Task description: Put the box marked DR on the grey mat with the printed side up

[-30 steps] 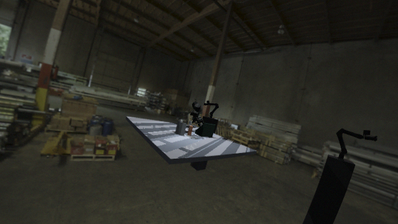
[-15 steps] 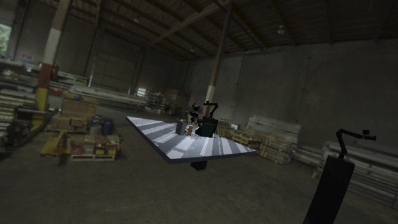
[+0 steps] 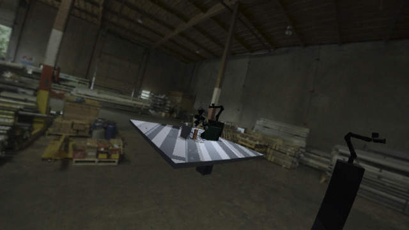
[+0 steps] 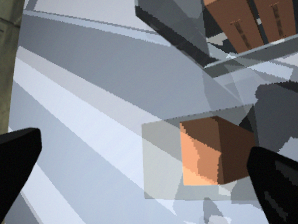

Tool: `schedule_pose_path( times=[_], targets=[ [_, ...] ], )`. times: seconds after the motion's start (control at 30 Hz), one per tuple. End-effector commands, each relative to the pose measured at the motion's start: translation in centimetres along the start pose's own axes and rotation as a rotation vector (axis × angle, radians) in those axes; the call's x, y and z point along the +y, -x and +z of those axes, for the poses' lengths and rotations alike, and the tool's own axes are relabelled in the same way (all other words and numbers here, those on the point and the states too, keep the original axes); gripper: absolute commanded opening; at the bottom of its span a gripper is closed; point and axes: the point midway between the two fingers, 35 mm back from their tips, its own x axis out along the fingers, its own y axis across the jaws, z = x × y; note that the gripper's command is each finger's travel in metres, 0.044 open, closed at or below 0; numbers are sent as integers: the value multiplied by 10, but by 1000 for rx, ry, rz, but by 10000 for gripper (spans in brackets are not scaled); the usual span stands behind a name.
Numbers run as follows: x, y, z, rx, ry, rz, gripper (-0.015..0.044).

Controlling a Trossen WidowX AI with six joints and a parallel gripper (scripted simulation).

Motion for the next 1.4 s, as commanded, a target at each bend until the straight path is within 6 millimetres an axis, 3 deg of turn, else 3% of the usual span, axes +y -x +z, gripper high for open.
schedule_pose_path(
  times=[0.0,0.6,1.37],
  targets=[
    [-1,0,1,14,61,36,440],
    [-5,1,4,28,321,177,440],
    [-13,-3,10,119,794,422,440]
  ],
)
